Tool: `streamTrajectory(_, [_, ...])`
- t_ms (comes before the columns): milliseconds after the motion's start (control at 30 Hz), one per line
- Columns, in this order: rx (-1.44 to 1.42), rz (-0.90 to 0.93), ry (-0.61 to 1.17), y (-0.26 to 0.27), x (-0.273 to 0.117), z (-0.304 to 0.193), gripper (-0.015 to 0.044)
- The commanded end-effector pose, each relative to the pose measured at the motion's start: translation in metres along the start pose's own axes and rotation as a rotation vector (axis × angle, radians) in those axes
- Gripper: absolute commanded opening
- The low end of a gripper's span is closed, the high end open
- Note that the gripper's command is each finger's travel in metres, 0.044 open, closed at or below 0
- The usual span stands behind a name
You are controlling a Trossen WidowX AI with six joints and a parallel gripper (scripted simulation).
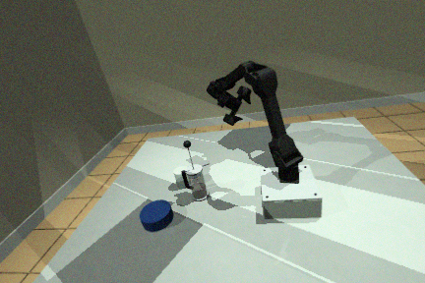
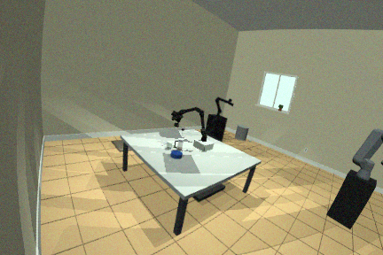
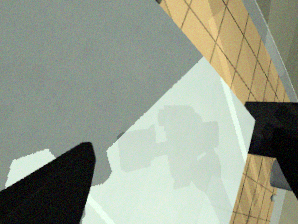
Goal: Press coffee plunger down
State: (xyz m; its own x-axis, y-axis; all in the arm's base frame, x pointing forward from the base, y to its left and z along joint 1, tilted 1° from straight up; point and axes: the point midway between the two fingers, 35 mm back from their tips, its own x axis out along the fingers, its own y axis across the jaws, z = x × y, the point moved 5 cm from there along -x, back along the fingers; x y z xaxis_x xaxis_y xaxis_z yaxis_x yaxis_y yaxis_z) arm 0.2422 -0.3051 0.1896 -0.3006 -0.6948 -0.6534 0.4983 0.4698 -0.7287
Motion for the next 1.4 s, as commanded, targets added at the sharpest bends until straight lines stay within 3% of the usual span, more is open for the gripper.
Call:
streamTrajectory(0, [0.001, 0.006, -0.009, 0.001, -0.003, 0.0, 0.0426])
streamTrajectory(133, [0.017, 0.094, -0.123, 0.014, -0.036, 0.001, 0.044])
streamTrajectory(367, [0.023, 0.416, -0.472, 0.05, -0.14, -0.018, 0.044])
streamTrajectory(833, [-0.169, 1.155, -1.029, 0.083, -0.297, -0.139, 0.044])
streamTrajectory(1367, [-0.188, 1.197, -1.052, 0.127, -0.265, -0.157, 0.044])
